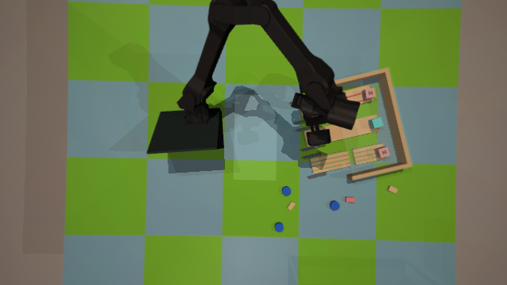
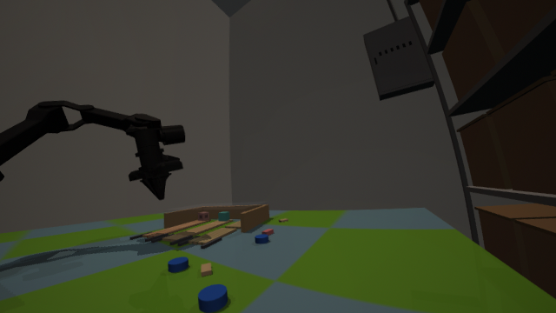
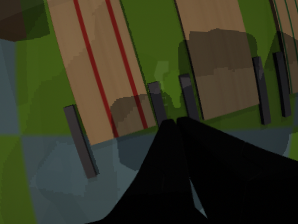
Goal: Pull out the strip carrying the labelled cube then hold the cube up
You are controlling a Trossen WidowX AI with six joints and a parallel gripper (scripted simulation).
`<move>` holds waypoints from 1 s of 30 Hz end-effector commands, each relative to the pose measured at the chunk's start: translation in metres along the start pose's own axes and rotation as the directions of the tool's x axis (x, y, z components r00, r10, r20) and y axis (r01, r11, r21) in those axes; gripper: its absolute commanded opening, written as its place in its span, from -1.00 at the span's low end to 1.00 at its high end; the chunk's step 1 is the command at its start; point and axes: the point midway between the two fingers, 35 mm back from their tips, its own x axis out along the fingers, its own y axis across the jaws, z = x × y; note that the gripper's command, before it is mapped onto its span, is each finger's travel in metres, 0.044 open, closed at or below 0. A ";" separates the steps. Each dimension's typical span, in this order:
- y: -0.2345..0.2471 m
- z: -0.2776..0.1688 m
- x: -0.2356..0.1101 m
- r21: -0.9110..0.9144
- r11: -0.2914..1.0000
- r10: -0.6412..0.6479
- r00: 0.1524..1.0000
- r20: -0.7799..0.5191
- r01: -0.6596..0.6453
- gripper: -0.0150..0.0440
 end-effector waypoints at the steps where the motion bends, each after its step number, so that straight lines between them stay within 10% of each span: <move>1: 0.031 0.003 0.027 -0.112 0.990 0.051 0.967 -0.251 -0.081 -0.49; 30: 0.032 -0.002 0.060 -0.112 0.990 0.051 0.967 -0.251 -0.081 -0.49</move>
